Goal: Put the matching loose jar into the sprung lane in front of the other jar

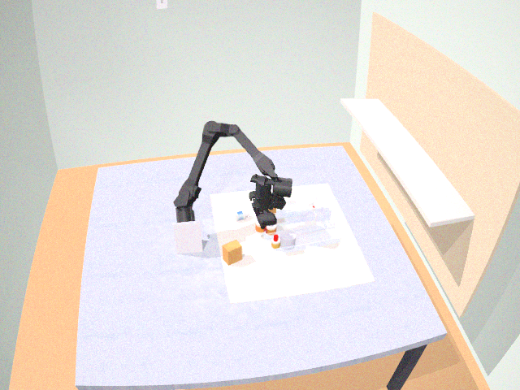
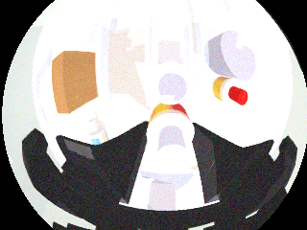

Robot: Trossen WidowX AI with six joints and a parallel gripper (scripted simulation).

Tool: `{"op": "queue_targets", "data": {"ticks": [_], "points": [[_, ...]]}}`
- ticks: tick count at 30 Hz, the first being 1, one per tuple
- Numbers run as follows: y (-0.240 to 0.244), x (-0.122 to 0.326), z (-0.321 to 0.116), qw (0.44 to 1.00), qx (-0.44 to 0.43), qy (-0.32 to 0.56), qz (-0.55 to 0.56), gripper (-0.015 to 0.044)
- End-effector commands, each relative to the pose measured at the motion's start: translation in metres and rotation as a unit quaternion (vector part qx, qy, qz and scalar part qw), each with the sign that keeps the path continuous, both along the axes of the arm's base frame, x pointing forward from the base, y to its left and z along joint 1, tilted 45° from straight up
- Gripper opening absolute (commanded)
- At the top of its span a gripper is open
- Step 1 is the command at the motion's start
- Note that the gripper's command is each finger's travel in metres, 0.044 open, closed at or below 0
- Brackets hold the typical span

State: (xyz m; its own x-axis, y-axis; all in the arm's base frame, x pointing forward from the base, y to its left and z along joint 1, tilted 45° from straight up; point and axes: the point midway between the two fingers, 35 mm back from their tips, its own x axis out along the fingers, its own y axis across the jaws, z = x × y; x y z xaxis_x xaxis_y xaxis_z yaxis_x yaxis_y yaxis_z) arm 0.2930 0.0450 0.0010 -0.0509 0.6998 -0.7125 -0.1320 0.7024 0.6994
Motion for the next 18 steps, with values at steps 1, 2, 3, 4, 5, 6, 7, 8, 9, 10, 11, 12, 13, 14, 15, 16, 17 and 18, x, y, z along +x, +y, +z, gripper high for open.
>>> {"op": "queue_targets", "data": {"ticks": [1, 2, 3, 4, 5, 6, 7, 8, 9, 10, 11, 12, 13, 14, 15, 16, 17, 18], "points": [[-0.0001, 0.0095, 0.0026, 1.000, 0.001, -0.011, -0.002, 0.0000], [0.0000, 0.0100, 0.0026, 1.000, 0.001, -0.011, -0.002, 0.0000], [0.0000, 0.0105, 0.0027, 1.000, 0.001, -0.011, -0.002, 0.0000], [0.0001, 0.0110, 0.0027, 1.000, 0.001, -0.011, -0.002, 0.0000], [0.0001, 0.0115, 0.0028, 1.000, 0.001, -0.011, -0.002, 0.0000], [0.0002, 0.0120, 0.0028, 1.000, 0.001, -0.011, -0.002, 0.0000], [0.0002, 0.0125, 0.0029, 1.000, 0.001, -0.011, -0.002, 0.0000], [0.0003, 0.0130, 0.0029, 1.000, 0.001, -0.011, -0.002, 0.0000], [0.0004, 0.0135, 0.0030, 1.000, 0.001, -0.011, -0.002, 0.0000], [0.0004, 0.0140, 0.0030, 1.000, 0.001, -0.011, -0.002, 0.0000], [0.0005, 0.0144, 0.0031, 1.000, 0.001, -0.011, -0.002, 0.0000], [0.0005, 0.0149, 0.0031, 1.000, 0.001, -0.011, -0.002, 0.0000], [0.0006, 0.0154, 0.0032, 1.000, 0.001, -0.011, -0.002, 0.0000], [0.0007, 0.0159, 0.0032, 1.000, 0.001, -0.011, -0.002, 0.0000], [0.0007, 0.0164, 0.0033, 1.000, 0.001, -0.011, -0.002, 0.0000], [0.0007, 0.0169, 0.0034, 1.000, 0.001, -0.011, -0.002, 0.0000], [0.0008, 0.0174, 0.0035, 1.000, 0.001, -0.011, -0.002, 0.0000], [0.0008, 0.0179, 0.0036, 1.000, 0.001, -0.011, -0.002, 0.0000]]}}
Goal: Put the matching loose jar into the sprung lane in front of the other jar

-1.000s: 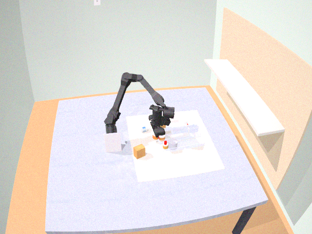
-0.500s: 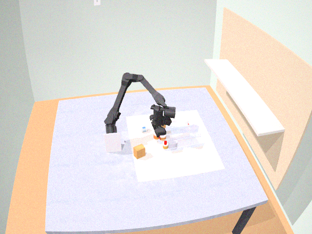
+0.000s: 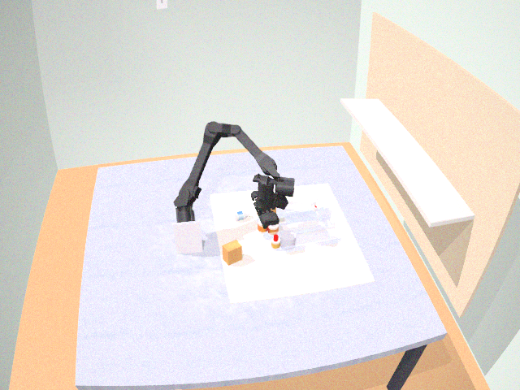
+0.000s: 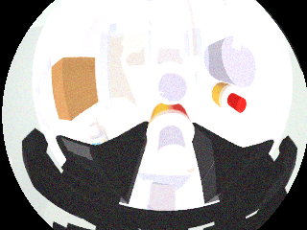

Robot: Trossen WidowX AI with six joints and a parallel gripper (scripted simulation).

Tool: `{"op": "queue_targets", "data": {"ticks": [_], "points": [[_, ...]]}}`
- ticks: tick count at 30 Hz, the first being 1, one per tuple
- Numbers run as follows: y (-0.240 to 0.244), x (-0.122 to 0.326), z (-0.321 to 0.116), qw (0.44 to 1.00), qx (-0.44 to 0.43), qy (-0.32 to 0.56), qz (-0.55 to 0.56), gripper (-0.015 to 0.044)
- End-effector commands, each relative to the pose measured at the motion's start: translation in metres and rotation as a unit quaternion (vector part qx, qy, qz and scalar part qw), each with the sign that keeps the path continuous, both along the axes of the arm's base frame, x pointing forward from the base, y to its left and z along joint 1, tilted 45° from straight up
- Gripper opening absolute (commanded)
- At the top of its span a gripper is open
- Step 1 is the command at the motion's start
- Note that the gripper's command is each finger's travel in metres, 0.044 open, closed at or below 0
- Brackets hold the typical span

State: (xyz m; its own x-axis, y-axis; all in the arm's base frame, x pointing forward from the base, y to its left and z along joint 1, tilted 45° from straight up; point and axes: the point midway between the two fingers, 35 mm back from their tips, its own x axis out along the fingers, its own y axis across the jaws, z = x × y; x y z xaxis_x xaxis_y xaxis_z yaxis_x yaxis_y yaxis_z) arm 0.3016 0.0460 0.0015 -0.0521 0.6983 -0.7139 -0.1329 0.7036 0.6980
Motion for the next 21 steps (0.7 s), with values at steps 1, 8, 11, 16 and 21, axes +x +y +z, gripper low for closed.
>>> {"op": "queue_targets", "data": {"ticks": [1, 8, 11, 16, 21], "points": [[-0.0001, 0.0097, 0.0031, 1.000, 0.002, -0.011, -0.003, 0.0000], [0.0002, 0.0131, 0.0037, 1.000, 0.002, -0.011, -0.003, 0.0000], [0.0003, 0.0146, 0.0040, 1.000, 0.002, -0.011, -0.003, 0.0000], [0.0006, 0.0171, 0.0045, 1.000, 0.002, -0.011, -0.003, 0.0000], [0.0007, 0.0195, 0.0052, 1.000, 0.002, -0.011, -0.003, 0.0000]]}}
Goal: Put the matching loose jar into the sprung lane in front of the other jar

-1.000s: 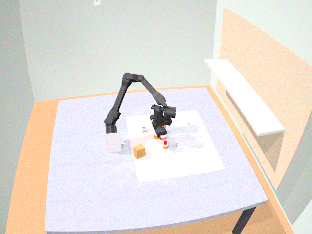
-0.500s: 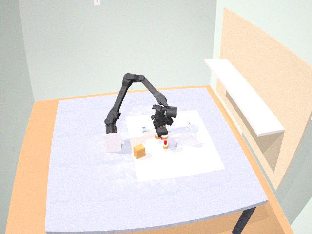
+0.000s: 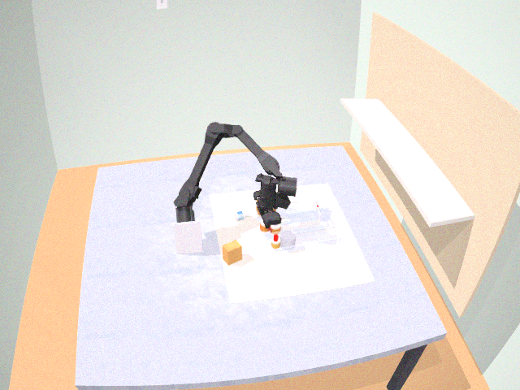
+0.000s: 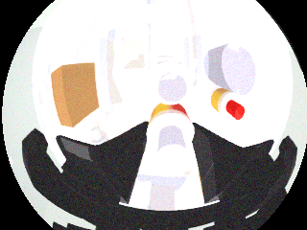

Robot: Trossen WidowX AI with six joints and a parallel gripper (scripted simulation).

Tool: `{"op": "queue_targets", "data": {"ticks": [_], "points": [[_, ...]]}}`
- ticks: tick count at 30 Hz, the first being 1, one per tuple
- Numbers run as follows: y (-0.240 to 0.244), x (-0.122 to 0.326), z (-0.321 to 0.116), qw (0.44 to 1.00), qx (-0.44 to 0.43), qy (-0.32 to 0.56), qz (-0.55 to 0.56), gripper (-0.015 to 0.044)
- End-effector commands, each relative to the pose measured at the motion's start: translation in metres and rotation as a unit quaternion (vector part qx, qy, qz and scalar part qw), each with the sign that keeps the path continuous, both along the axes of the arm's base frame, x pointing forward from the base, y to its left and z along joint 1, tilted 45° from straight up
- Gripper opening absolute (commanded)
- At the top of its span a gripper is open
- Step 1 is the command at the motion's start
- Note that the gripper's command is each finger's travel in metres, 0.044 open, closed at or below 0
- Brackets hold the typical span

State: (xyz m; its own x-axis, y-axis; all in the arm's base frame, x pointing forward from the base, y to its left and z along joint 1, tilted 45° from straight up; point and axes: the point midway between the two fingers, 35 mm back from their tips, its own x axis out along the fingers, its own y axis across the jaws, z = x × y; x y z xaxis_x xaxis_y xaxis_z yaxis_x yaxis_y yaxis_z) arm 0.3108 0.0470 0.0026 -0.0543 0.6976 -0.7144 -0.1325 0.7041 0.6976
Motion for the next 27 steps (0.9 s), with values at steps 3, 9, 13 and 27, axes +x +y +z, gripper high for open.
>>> {"op": "queue_targets", "data": {"ticks": [3, 9, 13, 27], "points": [[0.000, 0.012, 0.005, 1.000, 0.002, -0.012, -0.003, 0.0000], [0.000, 0.015, 0.006, 1.000, 0.002, -0.012, -0.003, 0.0000], [0.000, 0.016, 0.006, 1.000, 0.002, -0.012, -0.003, 0.0000], [0.000, 0.023, 0.009, 1.000, 0.003, -0.013, -0.003, 0.0000]]}}
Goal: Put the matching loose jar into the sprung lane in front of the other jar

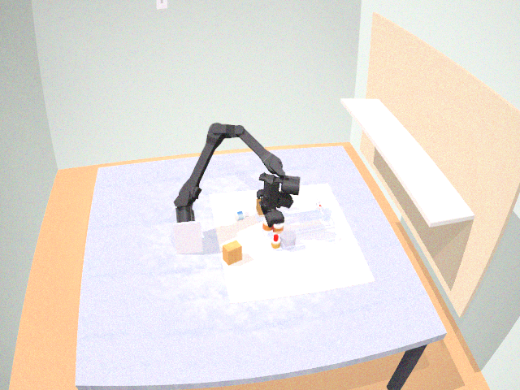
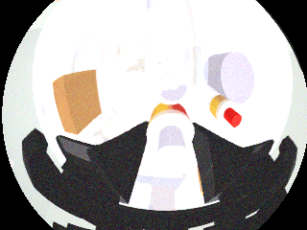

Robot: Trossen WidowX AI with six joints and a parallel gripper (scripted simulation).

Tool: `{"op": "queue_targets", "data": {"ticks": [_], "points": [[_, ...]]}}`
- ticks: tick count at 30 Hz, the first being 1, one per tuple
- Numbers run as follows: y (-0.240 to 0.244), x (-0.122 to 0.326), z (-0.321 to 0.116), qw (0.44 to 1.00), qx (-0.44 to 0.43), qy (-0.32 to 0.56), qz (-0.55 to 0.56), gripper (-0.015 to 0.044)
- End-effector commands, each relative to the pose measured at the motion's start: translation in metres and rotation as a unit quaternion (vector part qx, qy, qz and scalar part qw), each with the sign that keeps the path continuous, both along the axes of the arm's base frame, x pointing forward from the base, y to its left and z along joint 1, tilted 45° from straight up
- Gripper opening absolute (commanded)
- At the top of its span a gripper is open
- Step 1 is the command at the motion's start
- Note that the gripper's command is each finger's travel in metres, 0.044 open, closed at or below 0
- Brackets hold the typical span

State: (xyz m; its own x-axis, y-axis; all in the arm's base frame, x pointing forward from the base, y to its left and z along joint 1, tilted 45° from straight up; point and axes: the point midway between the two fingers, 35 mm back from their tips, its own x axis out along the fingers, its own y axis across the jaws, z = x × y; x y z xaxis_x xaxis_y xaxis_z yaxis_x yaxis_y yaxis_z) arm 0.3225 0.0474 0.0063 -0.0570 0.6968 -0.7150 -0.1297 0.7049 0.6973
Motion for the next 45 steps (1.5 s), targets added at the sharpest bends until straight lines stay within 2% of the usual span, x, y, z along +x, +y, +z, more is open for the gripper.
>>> {"op": "queue_targets", "data": {"ticks": [1, 45], "points": [[-0.0006, 0.0115, 0.0057, 1.000, 0.003, -0.015, -0.003, 0.0000], [0.0016, 0.0133, 0.0044, 1.000, 0.003, -0.015, -0.003, 0.0000]]}}
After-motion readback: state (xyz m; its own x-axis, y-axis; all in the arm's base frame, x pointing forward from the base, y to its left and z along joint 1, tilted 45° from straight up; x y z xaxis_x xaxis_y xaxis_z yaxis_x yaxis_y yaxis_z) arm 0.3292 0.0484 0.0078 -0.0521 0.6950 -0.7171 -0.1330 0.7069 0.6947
